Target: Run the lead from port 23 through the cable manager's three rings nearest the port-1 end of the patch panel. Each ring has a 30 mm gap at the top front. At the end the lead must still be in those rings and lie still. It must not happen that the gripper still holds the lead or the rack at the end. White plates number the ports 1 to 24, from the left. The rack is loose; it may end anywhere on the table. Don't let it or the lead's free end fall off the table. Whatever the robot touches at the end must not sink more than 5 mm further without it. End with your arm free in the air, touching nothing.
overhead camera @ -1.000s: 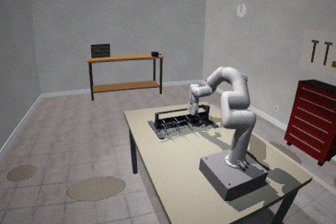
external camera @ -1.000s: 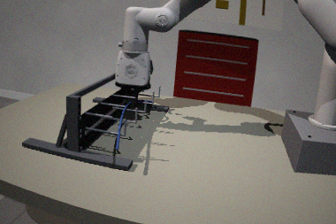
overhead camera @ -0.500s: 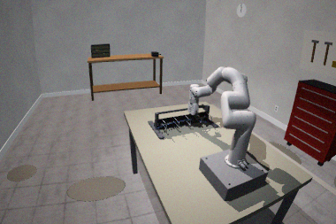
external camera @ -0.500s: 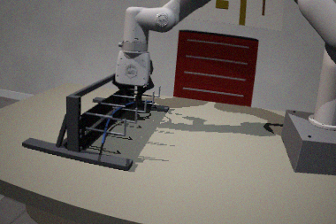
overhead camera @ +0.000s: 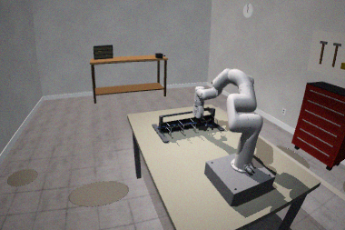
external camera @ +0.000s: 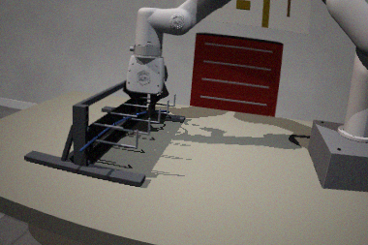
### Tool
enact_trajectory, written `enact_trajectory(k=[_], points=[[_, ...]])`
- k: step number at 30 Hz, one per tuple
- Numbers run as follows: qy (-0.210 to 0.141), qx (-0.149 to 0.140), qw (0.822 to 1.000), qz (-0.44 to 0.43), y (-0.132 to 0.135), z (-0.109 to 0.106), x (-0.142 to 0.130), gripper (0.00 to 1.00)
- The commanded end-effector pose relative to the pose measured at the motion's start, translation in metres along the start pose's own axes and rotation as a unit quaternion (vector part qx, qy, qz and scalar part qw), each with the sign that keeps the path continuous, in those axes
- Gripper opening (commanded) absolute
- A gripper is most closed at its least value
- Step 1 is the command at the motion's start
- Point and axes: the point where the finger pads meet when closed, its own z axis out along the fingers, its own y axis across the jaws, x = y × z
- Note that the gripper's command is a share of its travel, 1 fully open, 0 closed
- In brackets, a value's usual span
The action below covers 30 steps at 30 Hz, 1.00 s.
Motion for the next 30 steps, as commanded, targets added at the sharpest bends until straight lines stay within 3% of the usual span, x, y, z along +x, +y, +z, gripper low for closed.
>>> enact_trajectory(k=[1,19,30], points=[[0.000,0.003,1.000,0.000,-0.002,-0.002,0.000,0.33],[0.000,0.003,1.000,0.000,-0.002,-0.003,0.000,0.33],[0.000,0.003,1.000,0.000,-0.002,-0.018,0.000,0.33]])
